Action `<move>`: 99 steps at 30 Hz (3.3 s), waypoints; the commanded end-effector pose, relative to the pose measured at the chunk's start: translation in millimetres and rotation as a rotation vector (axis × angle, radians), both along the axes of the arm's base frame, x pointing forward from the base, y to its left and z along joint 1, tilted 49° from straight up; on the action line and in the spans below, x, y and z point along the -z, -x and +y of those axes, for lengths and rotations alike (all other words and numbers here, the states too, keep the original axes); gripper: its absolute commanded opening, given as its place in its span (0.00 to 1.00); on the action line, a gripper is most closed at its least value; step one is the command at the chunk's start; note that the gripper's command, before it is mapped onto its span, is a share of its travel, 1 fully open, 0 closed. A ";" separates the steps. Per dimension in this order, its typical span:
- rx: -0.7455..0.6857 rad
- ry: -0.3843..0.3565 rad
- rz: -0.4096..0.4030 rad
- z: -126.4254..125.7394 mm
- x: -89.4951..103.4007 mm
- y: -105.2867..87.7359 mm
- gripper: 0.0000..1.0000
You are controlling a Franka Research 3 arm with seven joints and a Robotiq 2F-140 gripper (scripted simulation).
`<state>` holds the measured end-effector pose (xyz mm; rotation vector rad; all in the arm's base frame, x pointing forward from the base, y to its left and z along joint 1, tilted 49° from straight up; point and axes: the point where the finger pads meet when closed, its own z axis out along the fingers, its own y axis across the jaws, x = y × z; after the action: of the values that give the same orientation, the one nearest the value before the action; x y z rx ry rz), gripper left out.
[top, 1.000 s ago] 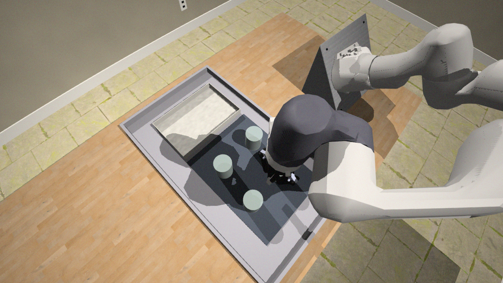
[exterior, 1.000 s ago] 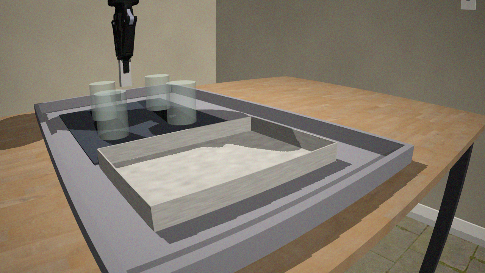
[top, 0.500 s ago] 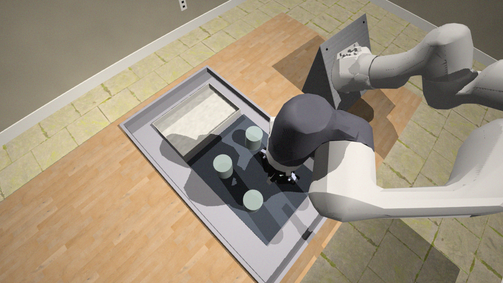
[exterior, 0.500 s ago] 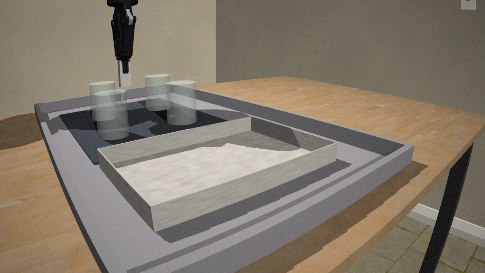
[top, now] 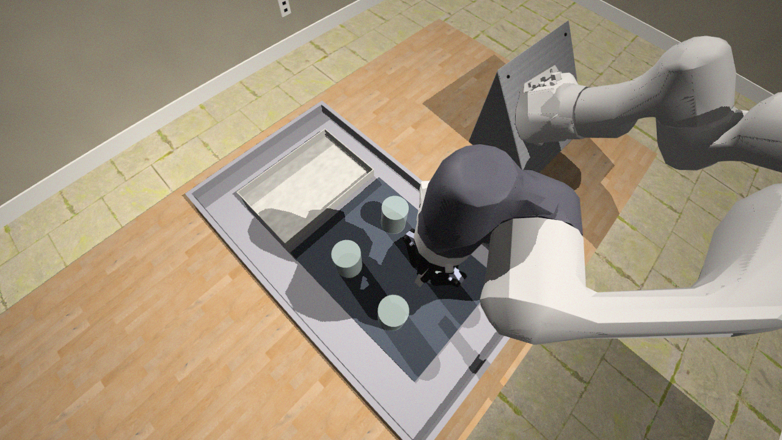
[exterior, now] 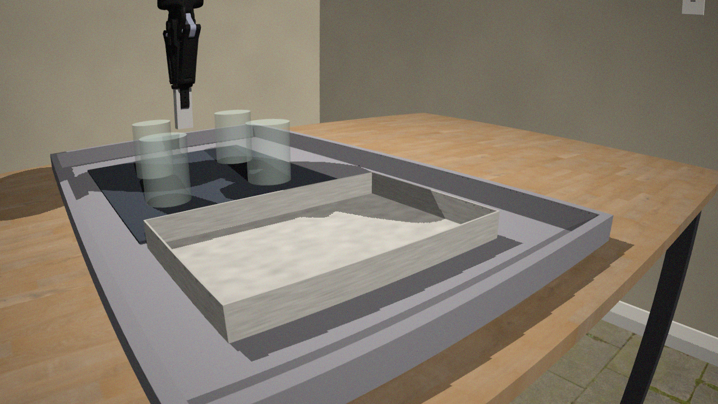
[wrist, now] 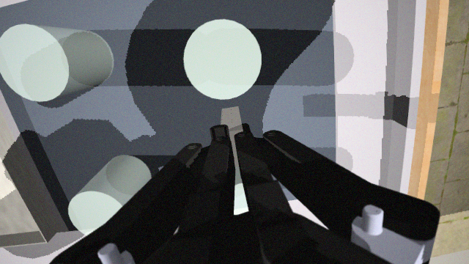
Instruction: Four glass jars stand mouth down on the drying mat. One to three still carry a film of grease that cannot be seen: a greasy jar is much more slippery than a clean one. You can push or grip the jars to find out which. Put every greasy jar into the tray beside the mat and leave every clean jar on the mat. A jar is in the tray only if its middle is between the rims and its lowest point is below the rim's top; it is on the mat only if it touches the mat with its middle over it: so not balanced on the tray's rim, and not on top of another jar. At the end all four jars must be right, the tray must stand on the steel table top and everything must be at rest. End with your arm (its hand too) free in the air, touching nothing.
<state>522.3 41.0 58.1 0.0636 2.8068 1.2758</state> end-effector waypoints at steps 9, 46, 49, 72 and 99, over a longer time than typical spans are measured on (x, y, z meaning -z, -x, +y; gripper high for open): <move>-0.002 0.001 -0.005 1.1 -0.3 1.1 0.00; -0.002 0.001 -0.005 1.3 -0.1 5.5 0.00; -0.002 0.001 -0.005 1.3 -0.1 5.9 0.00; -0.002 0.001 -0.005 1.5 0.0 8.7 0.00; -0.002 0.001 -0.005 1.7 0.1 11.7 0.00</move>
<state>511.3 42.6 57.9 0.0647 2.8047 1.2777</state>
